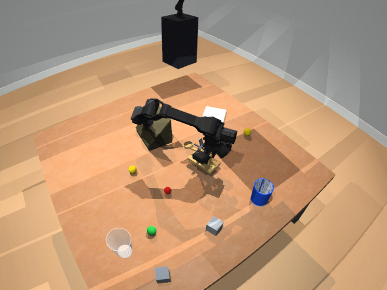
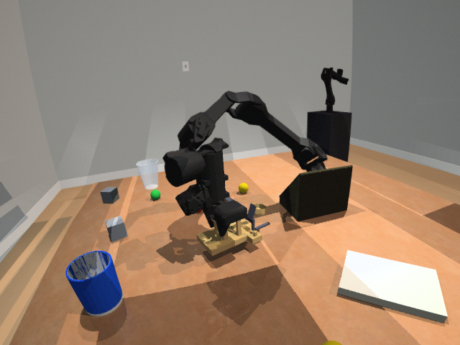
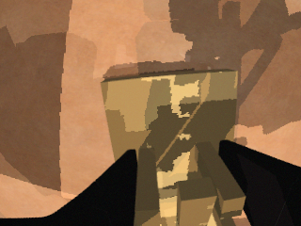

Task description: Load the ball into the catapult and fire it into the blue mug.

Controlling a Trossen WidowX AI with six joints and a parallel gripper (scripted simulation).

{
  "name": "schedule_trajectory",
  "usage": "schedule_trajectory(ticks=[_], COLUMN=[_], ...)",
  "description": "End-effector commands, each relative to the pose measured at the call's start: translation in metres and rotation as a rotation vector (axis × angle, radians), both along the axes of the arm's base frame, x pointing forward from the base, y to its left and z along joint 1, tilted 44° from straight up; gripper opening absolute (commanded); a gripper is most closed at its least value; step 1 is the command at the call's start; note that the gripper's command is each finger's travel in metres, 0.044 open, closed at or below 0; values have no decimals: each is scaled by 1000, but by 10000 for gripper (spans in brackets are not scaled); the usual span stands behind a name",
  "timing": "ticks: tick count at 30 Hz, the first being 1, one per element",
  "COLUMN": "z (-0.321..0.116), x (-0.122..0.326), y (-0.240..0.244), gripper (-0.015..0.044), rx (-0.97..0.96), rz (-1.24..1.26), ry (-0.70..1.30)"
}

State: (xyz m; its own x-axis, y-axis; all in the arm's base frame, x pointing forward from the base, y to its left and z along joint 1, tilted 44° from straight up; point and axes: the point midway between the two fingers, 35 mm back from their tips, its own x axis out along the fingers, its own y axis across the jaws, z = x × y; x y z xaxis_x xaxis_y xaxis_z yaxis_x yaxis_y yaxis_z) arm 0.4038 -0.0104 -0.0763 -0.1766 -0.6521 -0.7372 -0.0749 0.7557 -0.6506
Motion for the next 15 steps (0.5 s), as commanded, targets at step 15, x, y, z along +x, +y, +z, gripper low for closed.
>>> schedule_trajectory(ticks=[15], z=[-22], x=[-8], y=[-18], gripper=[0], rx=[-7], rz=[12], ry=[13])
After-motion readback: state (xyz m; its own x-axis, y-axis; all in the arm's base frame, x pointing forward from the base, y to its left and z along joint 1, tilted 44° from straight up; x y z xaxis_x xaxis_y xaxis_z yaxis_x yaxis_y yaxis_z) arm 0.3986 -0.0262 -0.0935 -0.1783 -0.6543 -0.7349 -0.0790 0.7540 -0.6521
